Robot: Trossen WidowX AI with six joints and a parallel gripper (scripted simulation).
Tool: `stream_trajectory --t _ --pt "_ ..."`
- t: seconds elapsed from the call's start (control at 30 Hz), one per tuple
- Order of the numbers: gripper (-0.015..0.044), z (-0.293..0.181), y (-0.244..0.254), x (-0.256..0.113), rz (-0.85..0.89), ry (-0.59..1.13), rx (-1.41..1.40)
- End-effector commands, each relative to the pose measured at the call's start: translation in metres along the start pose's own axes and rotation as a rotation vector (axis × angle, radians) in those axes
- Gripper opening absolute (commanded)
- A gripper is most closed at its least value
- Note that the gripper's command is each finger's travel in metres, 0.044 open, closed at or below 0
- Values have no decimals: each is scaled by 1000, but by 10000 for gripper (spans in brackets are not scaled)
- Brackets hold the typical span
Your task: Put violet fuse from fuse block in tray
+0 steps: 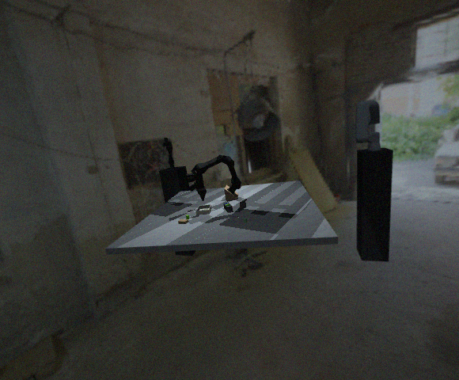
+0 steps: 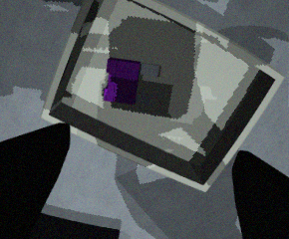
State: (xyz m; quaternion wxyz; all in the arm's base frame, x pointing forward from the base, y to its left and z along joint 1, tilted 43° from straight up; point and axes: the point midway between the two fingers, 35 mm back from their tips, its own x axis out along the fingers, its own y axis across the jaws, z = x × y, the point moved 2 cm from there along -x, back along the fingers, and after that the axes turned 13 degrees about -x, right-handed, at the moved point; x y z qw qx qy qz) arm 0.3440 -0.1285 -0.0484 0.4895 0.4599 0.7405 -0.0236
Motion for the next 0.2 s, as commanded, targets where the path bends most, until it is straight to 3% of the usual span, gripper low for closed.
stream_trajectory --t 0.0,0.17 --pt "330 0 0 0 0 0 1" --pt "330 0 0 0 0 0 1"
